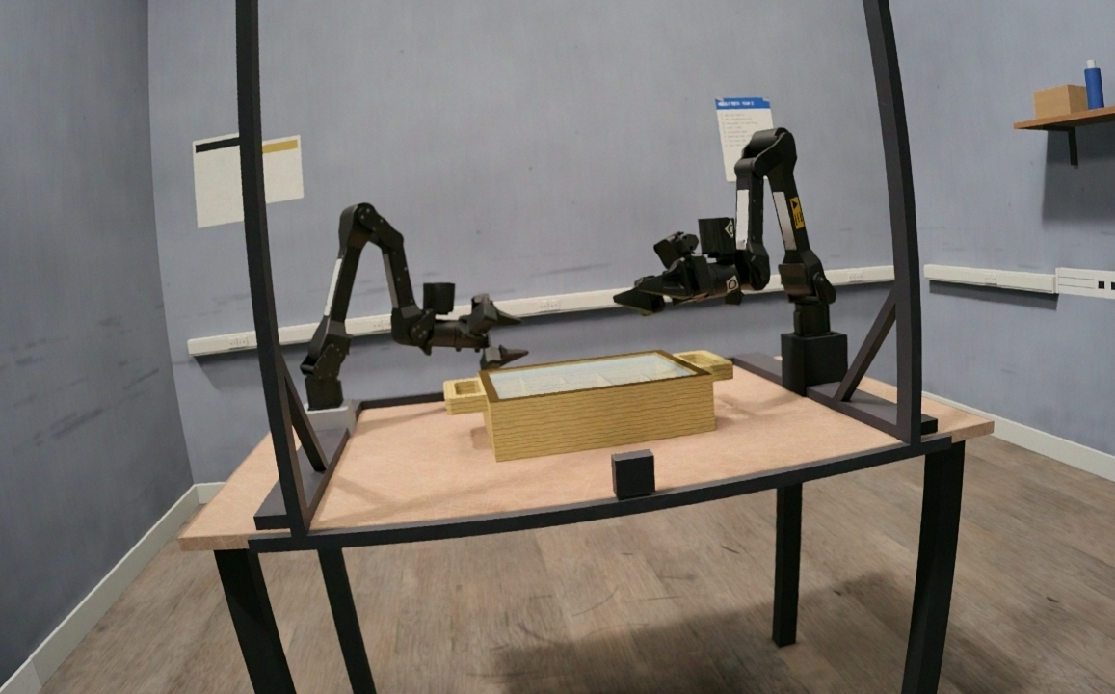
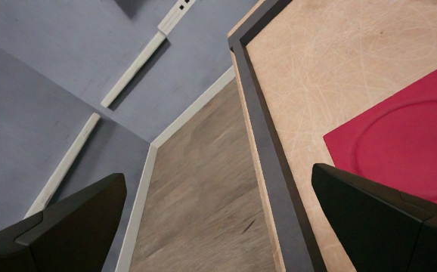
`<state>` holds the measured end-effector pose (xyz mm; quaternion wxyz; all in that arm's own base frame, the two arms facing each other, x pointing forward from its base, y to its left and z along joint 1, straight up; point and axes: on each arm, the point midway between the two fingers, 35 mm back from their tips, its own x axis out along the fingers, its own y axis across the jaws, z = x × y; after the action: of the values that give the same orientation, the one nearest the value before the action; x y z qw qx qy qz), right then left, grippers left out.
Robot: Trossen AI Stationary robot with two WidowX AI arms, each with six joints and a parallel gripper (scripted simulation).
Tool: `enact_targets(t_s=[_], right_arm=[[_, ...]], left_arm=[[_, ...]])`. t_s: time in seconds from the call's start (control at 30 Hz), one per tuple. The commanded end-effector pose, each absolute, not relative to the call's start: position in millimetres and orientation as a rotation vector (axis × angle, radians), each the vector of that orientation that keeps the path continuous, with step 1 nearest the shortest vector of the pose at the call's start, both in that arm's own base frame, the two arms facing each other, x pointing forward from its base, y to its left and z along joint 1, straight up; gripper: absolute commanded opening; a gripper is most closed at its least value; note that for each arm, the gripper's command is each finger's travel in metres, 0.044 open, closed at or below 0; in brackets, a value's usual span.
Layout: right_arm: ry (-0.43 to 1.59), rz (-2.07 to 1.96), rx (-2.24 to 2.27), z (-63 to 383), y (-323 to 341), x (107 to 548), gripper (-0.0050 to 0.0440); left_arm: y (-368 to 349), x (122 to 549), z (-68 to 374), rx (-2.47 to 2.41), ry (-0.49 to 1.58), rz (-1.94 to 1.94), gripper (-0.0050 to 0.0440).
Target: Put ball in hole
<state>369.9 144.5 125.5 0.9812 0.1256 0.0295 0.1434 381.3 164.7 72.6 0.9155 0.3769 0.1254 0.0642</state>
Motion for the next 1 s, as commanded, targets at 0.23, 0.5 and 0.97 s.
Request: enact_targets(t_s=[0.23, 0.5, 0.97], right_arm=[[0.036, 0.292, 0.259, 134.0, 145.1, 371.2, 0.0400], [0.036, 0.292, 0.259, 134.0, 145.1, 371.2, 0.0400], [0.036, 0.292, 0.259, 134.0, 145.1, 371.2, 0.0400]], left_arm=[[165.8, 383.3, 81.5, 0.786, 0.237, 0.142, 0.0400], [165.8, 383.3, 81.5, 0.786, 0.237, 0.142, 0.0400], [165.8, 383.3, 81.5, 0.786, 0.237, 0.142, 0.0186]])
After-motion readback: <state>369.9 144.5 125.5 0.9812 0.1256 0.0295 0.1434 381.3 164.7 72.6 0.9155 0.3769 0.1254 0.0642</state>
